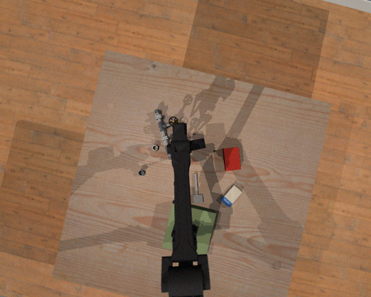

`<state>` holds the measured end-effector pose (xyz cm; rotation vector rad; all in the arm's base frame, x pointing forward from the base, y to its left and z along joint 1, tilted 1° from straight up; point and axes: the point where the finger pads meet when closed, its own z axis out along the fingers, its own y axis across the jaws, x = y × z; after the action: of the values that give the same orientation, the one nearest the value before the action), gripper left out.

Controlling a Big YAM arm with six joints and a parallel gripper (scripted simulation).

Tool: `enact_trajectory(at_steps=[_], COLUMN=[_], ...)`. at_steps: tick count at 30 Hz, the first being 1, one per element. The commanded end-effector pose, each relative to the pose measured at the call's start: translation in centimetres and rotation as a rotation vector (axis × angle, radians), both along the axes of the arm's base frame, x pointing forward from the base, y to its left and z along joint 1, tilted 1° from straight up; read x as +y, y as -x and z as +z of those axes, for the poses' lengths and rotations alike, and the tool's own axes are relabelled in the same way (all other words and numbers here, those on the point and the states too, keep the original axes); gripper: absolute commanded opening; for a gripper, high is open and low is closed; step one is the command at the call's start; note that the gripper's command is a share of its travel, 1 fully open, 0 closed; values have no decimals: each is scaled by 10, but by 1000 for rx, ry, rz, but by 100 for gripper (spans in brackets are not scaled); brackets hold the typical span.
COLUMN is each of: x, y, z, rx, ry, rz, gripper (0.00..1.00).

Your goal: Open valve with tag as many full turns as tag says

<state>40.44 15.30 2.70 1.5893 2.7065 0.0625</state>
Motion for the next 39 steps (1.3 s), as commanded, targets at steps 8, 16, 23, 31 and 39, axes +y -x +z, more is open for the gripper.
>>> enact_trajectory(at_steps=[8,16,23,31,39], x=[2,2,2,2,2], y=[-14,-14,-13,-13,-13], z=[14,14,14,14,14], rx=[-40,-39,-35,-35,-35], ry=[-2,-4,-2,-2,-2], rz=[-351,-351,-351,-351,-350], gripper=[100,0,0,0,0])
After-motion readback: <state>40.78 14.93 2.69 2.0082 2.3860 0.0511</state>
